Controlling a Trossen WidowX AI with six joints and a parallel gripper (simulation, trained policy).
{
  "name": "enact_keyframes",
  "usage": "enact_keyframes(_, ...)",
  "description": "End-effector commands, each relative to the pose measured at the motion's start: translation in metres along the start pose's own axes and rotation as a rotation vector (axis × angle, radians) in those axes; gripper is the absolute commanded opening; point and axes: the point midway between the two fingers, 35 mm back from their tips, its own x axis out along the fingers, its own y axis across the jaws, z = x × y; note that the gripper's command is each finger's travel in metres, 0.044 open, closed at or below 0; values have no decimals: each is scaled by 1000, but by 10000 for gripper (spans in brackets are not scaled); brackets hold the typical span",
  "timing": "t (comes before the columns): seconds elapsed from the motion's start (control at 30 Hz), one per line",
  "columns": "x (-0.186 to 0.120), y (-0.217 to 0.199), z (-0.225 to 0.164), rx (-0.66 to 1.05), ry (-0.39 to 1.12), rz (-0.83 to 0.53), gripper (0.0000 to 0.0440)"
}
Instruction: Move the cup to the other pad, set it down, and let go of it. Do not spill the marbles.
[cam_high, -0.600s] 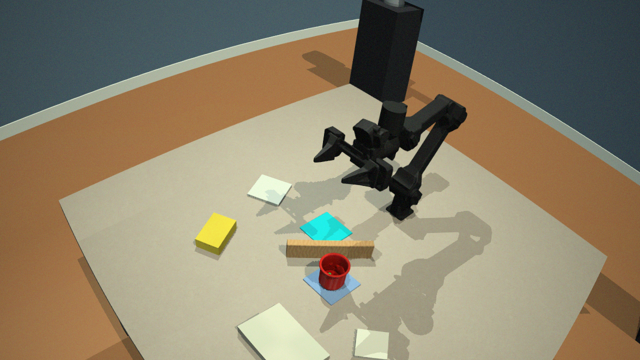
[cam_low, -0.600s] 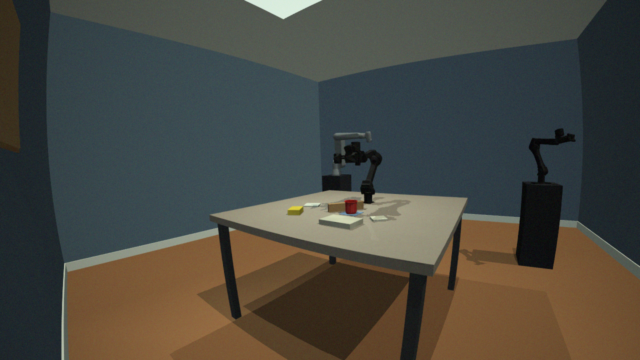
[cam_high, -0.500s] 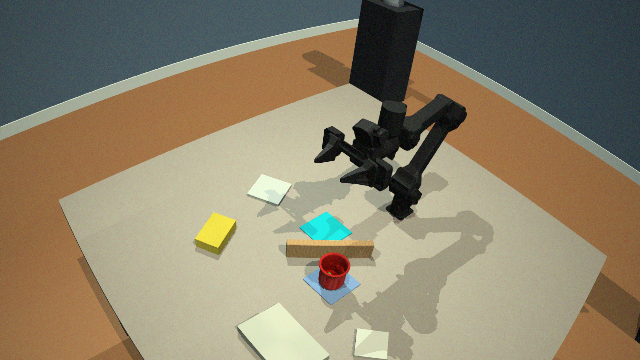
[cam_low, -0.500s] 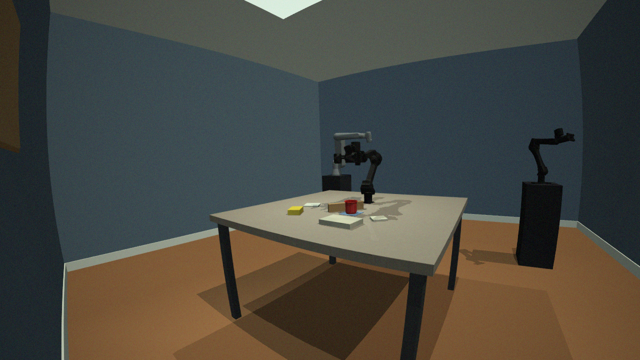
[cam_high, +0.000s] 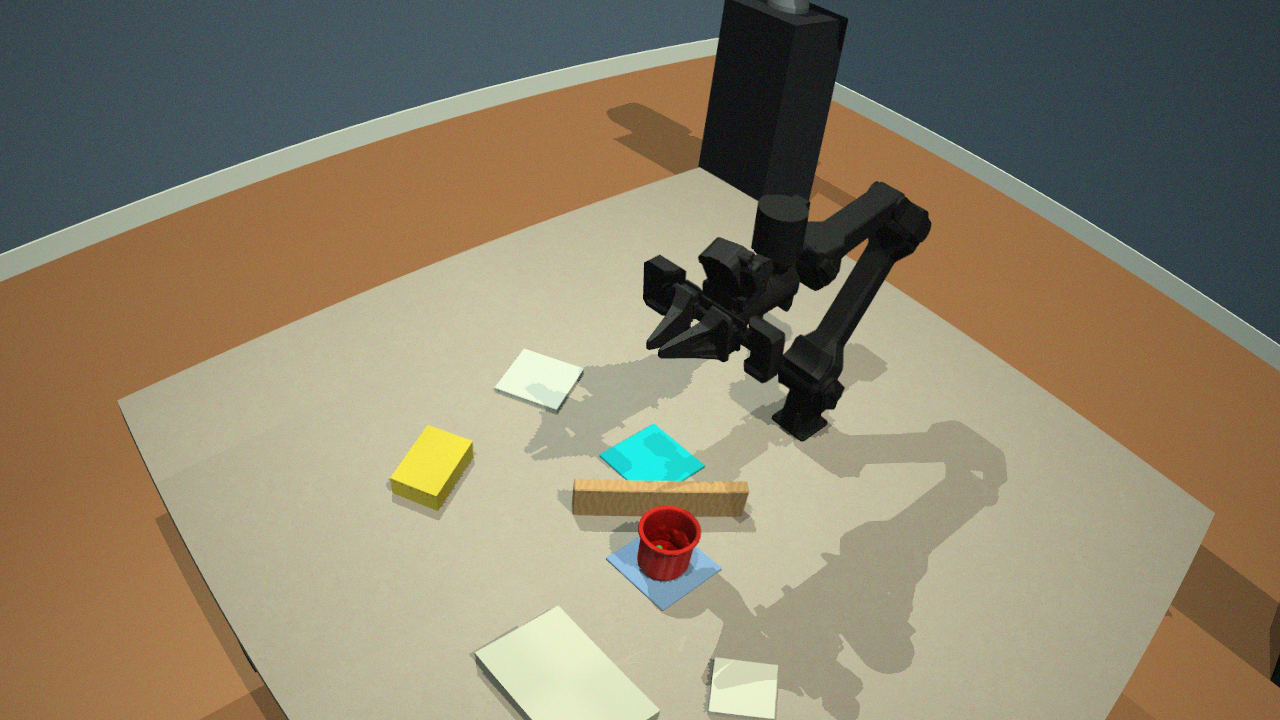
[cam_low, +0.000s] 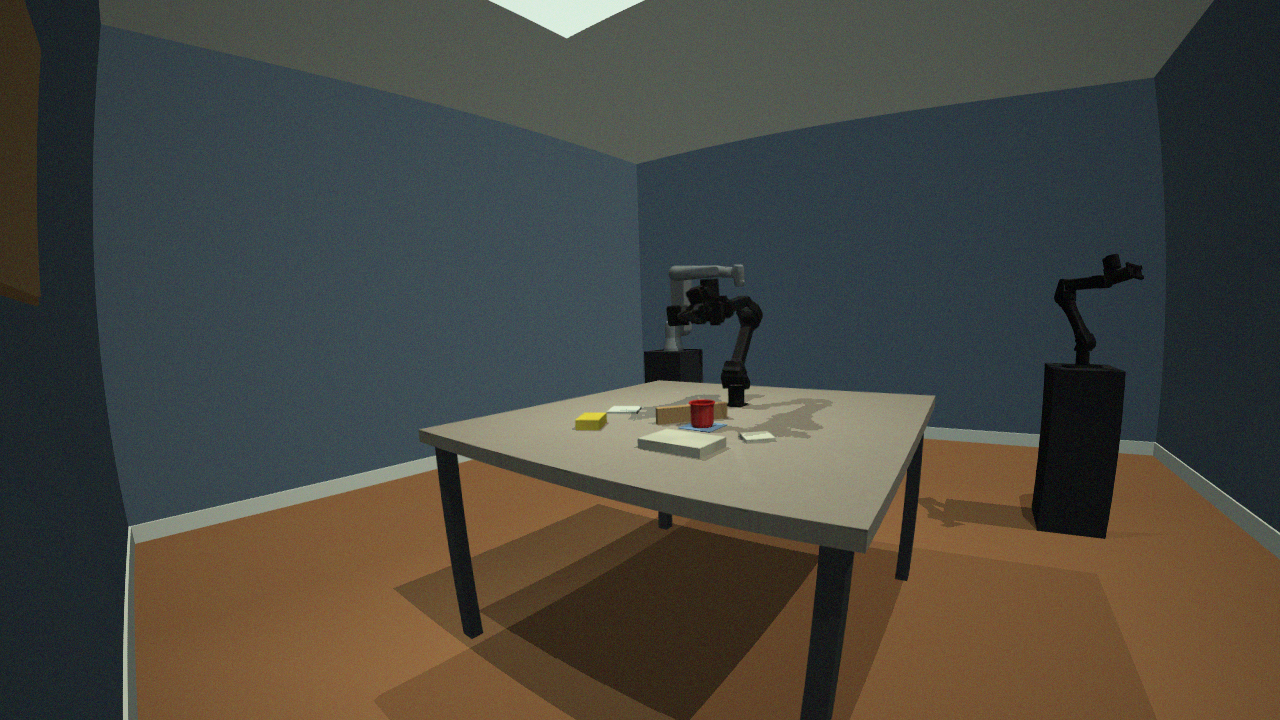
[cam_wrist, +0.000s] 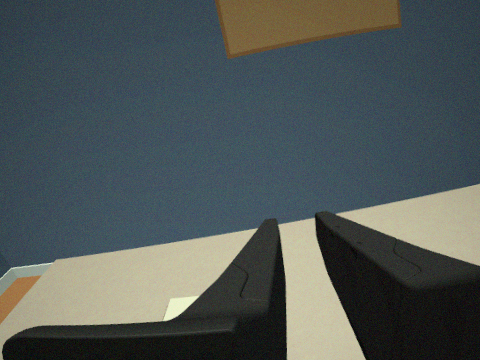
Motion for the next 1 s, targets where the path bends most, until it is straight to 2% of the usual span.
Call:
enact_keyframes(0.0,5,4,1,28,35,12,71)
enact_keyframes(0.13,9,7,2,58,73,22,112)
enact_keyframes(0.23,13,10,2,81,103,28,126)
enact_keyframes(0.97,34,29,-6,277,363,19,103)
